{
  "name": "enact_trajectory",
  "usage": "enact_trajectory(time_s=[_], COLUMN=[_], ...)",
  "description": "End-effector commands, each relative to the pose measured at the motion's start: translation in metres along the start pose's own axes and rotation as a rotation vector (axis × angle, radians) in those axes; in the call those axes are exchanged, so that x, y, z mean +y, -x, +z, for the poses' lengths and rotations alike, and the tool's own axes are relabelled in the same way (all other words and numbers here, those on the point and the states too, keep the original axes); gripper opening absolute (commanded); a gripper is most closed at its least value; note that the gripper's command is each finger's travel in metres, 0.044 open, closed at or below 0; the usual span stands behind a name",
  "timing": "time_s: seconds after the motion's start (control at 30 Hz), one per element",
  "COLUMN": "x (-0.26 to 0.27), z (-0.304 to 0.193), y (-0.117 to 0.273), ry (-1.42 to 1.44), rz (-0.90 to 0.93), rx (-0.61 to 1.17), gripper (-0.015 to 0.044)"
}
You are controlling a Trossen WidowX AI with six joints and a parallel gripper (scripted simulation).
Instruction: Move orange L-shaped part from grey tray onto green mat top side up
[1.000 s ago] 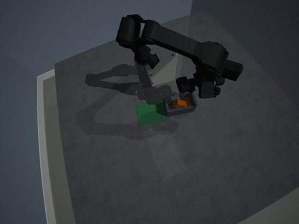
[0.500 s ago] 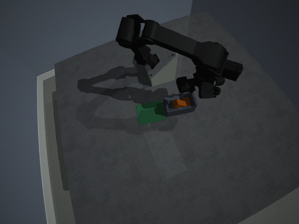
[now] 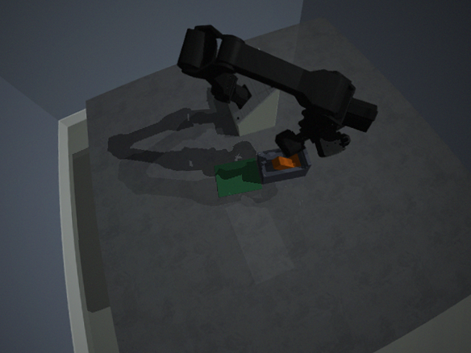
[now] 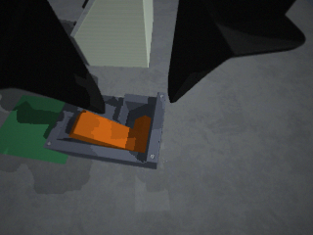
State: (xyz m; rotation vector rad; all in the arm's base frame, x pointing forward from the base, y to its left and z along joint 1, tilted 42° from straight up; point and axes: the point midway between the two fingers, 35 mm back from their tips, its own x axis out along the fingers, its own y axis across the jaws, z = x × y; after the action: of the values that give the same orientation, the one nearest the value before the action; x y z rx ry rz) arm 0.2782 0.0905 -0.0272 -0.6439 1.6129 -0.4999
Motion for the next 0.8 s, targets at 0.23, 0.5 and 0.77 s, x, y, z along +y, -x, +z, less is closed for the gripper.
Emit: enact_trajectory(time_s=[0.23, 0.5, 0.77], x=[-0.054, -0.064, -0.064], z=[-0.01, -0.012, -0.012], y=[0.005, 0.004, 0.004], ry=[1.026, 1.244, 1.244], rz=[-0.005, -0.006, -0.006], rx=[-0.011, -0.011, -0.011], gripper=[0.028, 0.028, 0.028])
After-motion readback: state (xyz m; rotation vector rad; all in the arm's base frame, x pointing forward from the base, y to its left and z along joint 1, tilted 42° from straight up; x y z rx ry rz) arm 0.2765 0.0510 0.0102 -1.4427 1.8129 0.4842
